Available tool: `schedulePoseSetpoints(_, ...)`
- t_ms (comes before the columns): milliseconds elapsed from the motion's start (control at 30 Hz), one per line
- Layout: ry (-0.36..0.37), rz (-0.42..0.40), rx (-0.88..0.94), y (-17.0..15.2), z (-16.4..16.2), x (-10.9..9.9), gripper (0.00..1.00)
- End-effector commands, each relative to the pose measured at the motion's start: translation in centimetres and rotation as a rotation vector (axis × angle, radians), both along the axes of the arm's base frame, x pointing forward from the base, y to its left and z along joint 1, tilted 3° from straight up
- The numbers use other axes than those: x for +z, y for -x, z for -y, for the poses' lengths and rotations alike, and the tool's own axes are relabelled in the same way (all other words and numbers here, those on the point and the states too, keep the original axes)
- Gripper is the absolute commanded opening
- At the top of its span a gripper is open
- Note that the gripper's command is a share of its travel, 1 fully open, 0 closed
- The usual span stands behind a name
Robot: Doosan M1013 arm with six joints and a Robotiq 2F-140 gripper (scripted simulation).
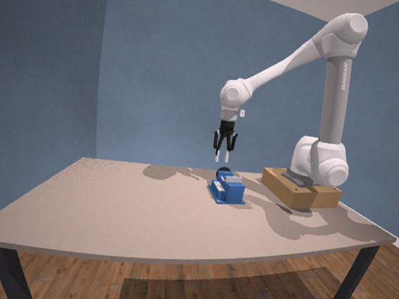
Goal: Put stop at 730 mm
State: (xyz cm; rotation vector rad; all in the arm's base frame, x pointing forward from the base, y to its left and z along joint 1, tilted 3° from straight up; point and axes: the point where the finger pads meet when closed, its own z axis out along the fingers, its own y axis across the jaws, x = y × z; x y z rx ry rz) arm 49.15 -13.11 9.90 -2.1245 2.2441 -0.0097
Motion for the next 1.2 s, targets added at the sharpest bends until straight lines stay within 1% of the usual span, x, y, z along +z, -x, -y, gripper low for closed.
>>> schedulePoseSetpoints(0, 0.000, 0.001, -0.003, -1.0, -3.5, 0.2, 0.33)
schedulePoseSetpoints(100, 0.000, 0.001, -0.003, -1.8, -6.0, 0.3, 0.33)
schedulePoseSetpoints(167, 0.000, 0.001, -0.003, -1.9, -6.5, 0.3, 0.33)
schedulePoseSetpoints(1167, 0.000, 0.001, -0.003, -1.9, -6.6, 0.3, 0.33)
